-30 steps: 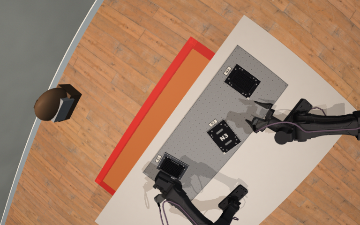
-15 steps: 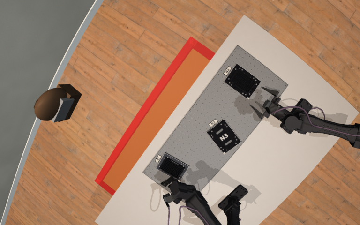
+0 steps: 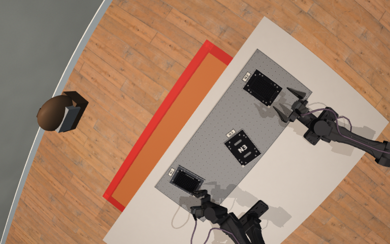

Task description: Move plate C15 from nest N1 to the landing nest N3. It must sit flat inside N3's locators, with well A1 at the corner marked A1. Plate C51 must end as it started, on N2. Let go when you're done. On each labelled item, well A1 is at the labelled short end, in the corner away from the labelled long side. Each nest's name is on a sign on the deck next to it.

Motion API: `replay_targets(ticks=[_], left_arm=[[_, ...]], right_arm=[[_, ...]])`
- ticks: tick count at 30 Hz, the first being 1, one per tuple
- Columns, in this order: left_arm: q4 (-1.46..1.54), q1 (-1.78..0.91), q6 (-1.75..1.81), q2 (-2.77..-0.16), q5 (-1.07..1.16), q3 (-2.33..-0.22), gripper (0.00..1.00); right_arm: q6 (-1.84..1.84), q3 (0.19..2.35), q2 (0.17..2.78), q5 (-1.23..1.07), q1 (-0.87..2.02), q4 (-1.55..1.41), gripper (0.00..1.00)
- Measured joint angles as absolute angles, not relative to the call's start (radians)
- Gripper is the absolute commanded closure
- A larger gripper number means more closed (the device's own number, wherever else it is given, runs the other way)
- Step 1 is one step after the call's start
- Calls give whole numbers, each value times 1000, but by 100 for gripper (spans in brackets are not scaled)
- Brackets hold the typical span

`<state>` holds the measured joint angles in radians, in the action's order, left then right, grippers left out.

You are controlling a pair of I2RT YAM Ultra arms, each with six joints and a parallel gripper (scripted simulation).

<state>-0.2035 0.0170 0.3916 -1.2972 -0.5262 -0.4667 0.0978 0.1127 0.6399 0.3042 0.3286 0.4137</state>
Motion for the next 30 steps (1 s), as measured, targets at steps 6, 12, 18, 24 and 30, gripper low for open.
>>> replay_targets(ticks=[6,12,18,24,30], left_arm=[[-347,50,265,-1239,-360,-365,0],[-424,96,185,-1216,-224,-297,0],[-446,113,166,-1216,-178,-287,0],[-455,115,162,-1216,-166,-287,0],[-458,115,161,-1216,-162,-287,0]], right_arm=[[98,108,640,303,322,418,0],[98,108,640,302,322,418,0],[98,108,640,302,322,418,0],[98,108,640,302,322,420,0],[98,108,647,295,323,434,0]])
